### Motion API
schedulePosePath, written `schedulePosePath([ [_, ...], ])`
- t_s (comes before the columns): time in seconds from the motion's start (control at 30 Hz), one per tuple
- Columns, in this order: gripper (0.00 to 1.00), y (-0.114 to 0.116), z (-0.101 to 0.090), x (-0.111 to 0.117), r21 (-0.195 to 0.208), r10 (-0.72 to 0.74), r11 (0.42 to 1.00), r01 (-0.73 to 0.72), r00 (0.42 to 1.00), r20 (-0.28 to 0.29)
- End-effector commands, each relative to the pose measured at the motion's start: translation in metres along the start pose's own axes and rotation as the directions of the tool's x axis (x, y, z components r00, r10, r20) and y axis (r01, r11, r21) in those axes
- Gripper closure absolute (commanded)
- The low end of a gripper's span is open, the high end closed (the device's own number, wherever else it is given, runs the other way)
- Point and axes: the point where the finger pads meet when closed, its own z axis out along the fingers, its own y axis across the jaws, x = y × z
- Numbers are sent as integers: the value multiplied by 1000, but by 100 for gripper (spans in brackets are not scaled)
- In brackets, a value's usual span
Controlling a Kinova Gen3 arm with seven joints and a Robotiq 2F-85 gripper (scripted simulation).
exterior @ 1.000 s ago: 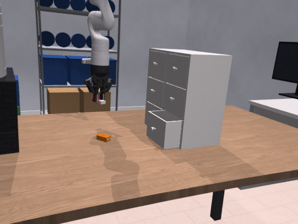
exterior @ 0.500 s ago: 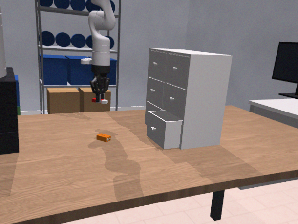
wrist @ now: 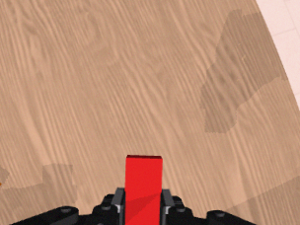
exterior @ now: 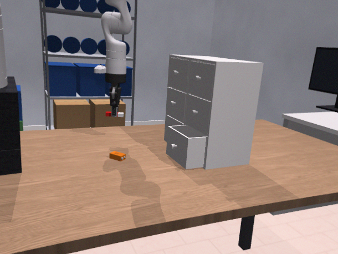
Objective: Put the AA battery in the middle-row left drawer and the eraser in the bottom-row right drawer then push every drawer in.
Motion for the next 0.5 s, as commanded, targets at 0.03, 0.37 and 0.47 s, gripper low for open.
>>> schedulePosePath([
  [0.03, 81, -1, -1, -3, -4, -63, 998, 63, 998, -1],
  [0.37, 81, 0, -2, -6, -6, -219, 976, 219, 976, 2],
  [0.47, 81, 0, -2, -7, -6, -263, 965, 263, 965, 3],
])
